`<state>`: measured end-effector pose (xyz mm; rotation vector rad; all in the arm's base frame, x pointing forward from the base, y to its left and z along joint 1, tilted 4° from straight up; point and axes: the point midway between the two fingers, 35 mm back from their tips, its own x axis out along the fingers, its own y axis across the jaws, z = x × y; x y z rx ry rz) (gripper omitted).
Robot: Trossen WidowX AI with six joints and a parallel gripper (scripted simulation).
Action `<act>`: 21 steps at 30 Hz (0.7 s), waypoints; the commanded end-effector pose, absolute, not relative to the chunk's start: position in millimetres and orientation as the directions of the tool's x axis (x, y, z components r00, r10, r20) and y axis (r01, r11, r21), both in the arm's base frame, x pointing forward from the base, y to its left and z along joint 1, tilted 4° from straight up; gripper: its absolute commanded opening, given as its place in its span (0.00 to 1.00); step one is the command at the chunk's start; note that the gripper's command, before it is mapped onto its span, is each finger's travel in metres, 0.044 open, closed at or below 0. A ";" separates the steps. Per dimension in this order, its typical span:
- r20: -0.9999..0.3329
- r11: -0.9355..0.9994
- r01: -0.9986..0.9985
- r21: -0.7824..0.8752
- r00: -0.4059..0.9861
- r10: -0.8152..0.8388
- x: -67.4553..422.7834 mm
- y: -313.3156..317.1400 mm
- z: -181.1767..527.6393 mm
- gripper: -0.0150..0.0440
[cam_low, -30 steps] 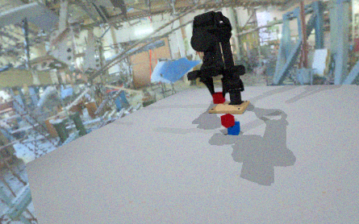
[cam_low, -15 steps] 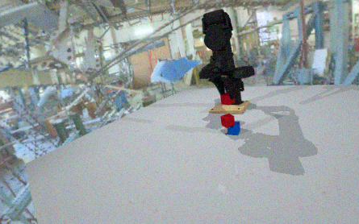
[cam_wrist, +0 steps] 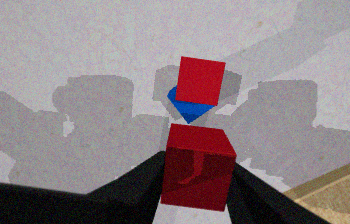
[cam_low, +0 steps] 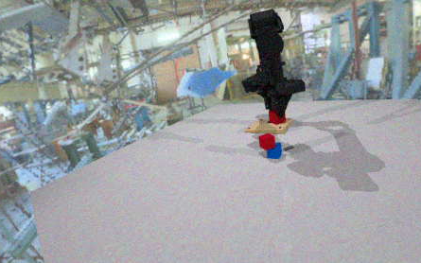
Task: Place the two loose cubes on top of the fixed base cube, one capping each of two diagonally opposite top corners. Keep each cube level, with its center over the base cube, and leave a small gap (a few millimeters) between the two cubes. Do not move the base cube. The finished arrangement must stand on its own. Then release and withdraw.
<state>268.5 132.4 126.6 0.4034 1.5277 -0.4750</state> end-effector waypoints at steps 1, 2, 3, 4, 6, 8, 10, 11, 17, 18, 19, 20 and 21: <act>-0.999 0.830 0.556 -0.041 -0.015 -0.039 268.7 134.2 126.1 0.43; -0.999 0.830 0.556 -0.041 -0.015 -0.039 268.7 134.2 125.6 0.43; -0.999 0.830 0.556 -0.041 -0.015 -0.040 268.7 134.1 124.0 0.43; -0.999 0.830 0.557 -0.042 -0.015 -0.040 268.6 133.8 121.5 0.43; -0.999 0.829 0.558 -0.043 -0.016 -0.041 268.3 133.2 115.2 0.43; -0.999 0.828 0.560 -0.043 -0.016 -0.041 267.9 132.7 109.0 0.43; -0.999 0.826 0.562 -0.042 -0.016 -0.041 267.4 132.2 102.8 0.43; -0.999 0.826 0.563 -0.042 -0.015 -0.040 267.2 132.0 99.7 0.43; -0.999 0.824 0.564 -0.041 -0.015 -0.039 266.8 131.7 95.4 0.43; -0.999 0.824 0.564 -0.041 -0.015 -0.039 266.8 131.7 95.4 0.43; -0.999 0.824 0.564 -0.041 -0.015 -0.039 266.8 131.7 95.4 0.43; -0.999 0.824 0.564 -0.041 -0.015 -0.039 266.8 131.7 95.4 0.43; -0.999 0.824 0.564 -0.041 -0.015 -0.039 266.8 131.7 95.4 0.43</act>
